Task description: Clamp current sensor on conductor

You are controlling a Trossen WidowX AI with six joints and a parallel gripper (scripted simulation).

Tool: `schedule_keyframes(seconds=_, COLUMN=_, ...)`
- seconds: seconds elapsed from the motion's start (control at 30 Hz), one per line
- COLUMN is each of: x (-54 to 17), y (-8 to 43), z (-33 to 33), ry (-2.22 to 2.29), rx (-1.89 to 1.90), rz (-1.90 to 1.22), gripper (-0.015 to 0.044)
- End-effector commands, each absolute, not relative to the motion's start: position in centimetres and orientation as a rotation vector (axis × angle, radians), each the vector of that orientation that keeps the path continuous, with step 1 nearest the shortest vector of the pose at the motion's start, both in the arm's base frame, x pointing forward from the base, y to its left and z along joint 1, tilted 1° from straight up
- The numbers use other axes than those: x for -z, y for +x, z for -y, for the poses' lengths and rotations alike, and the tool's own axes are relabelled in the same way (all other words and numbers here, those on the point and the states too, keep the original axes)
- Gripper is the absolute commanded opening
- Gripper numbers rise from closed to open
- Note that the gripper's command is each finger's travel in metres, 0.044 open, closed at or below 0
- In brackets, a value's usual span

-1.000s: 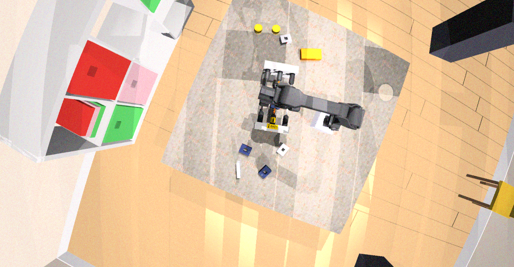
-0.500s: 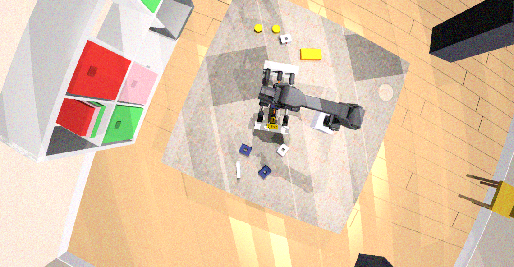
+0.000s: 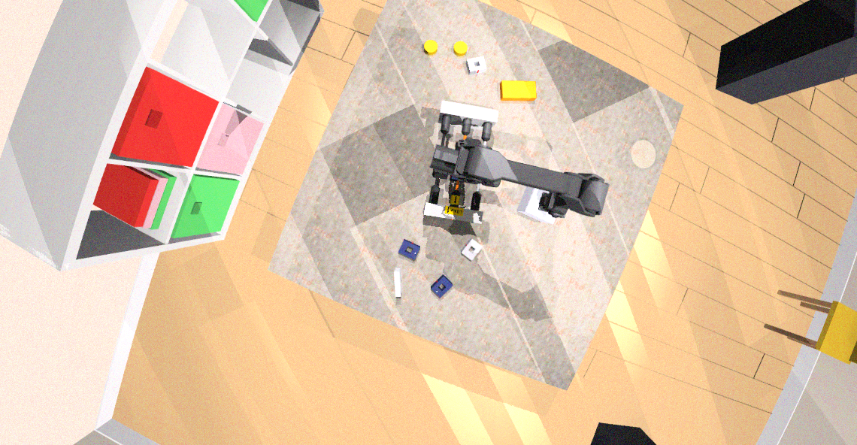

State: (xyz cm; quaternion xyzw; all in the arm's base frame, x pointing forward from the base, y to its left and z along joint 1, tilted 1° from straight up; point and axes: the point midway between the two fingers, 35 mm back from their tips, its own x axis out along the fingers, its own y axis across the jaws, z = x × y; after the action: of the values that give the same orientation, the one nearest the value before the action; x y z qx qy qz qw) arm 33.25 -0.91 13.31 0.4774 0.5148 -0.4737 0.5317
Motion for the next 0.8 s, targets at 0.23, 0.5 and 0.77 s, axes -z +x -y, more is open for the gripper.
schedule_keyframes(seconds=0.23, x=-11.8, y=27.2, z=-5.8, ry=0.669, rx=1.151, rz=-1.03, gripper=0.044)
schedule_keyframes(seconds=0.5, x=-12.4, y=22.9, z=-9.2, ry=0.383, rx=0.945, rz=-0.71, gripper=0.044)
schedule_keyframes(seconds=0.77, x=-12.4, y=22.5, z=-9.8, ry=0.364, rx=0.914, rz=-0.701, gripper=0.044)
